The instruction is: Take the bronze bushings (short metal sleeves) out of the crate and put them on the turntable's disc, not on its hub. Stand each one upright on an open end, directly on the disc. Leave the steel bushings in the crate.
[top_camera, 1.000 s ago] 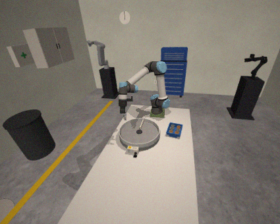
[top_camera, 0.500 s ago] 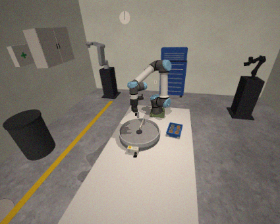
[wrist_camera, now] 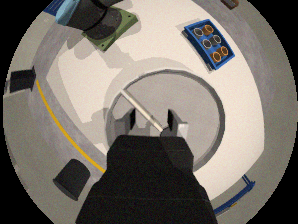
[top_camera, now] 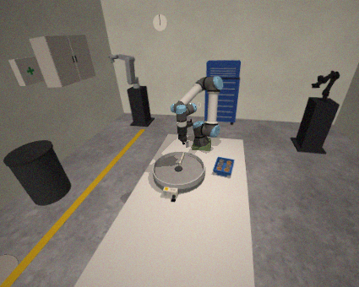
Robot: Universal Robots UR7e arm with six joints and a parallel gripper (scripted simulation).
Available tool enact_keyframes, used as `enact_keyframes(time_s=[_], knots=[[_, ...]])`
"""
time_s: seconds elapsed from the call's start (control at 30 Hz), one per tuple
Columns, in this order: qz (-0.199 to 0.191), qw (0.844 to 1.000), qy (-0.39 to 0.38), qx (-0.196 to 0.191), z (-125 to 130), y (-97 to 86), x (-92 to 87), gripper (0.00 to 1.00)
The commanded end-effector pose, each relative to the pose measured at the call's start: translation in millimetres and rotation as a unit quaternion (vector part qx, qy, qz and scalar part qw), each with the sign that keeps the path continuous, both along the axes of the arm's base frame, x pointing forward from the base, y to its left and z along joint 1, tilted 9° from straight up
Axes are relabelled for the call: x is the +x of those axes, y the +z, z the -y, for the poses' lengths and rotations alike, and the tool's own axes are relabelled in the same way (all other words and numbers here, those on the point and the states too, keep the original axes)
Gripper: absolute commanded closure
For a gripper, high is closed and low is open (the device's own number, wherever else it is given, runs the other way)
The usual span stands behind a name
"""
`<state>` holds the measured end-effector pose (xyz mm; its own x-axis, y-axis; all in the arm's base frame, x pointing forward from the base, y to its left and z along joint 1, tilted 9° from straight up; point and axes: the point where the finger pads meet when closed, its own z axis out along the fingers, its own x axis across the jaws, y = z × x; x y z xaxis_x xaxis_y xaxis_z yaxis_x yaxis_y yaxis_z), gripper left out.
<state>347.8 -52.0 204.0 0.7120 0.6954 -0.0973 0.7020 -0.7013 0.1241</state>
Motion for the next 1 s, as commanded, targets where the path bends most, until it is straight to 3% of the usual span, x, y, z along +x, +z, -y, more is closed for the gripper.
enact_keyframes(time_s=[0.0, 0.3, 0.33, 0.97], knots=[[-0.005, 1.000, 0.004, -0.002, -3.9, -0.3, -7.9, 0.00], [-0.005, 1.000, 0.004, -0.002, -3.9, -0.3, -7.9, 0.00], [-0.005, 1.000, 0.004, -0.002, -3.9, -0.3, -7.9, 0.65], [-0.005, 1.000, 0.004, -0.002, -3.9, -0.3, -7.9, 0.65]])
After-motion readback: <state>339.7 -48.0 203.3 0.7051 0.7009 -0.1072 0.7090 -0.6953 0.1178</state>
